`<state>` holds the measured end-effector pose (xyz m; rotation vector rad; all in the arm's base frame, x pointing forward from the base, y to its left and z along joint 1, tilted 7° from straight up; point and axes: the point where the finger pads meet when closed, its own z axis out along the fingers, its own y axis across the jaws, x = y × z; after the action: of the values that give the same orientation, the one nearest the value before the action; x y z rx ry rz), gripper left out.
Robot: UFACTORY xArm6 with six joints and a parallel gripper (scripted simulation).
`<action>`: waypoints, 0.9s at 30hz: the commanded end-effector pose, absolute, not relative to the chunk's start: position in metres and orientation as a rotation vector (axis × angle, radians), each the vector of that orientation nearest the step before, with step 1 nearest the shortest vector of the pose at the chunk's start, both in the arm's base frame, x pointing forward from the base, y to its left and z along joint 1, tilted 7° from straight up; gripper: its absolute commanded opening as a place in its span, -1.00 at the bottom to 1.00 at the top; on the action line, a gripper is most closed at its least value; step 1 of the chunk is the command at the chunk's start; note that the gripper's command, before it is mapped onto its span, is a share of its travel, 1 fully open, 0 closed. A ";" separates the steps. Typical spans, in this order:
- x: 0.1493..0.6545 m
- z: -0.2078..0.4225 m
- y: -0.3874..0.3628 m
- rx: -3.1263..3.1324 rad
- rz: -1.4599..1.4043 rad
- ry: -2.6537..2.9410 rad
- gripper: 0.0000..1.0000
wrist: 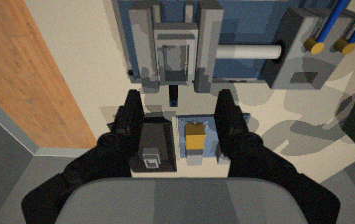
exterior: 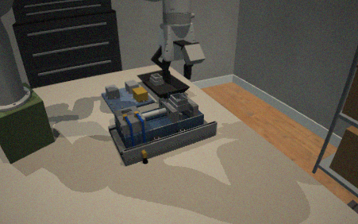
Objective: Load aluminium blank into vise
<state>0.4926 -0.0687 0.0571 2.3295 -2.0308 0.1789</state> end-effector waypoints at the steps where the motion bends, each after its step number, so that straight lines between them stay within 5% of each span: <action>1: 0.495 0.053 -0.070 2.331 0.185 -2.032 0.37; 27: 0.498 0.015 -0.075 2.331 0.185 -2.032 0.37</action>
<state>0.4964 -0.0747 0.0171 2.3300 -2.0312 0.1802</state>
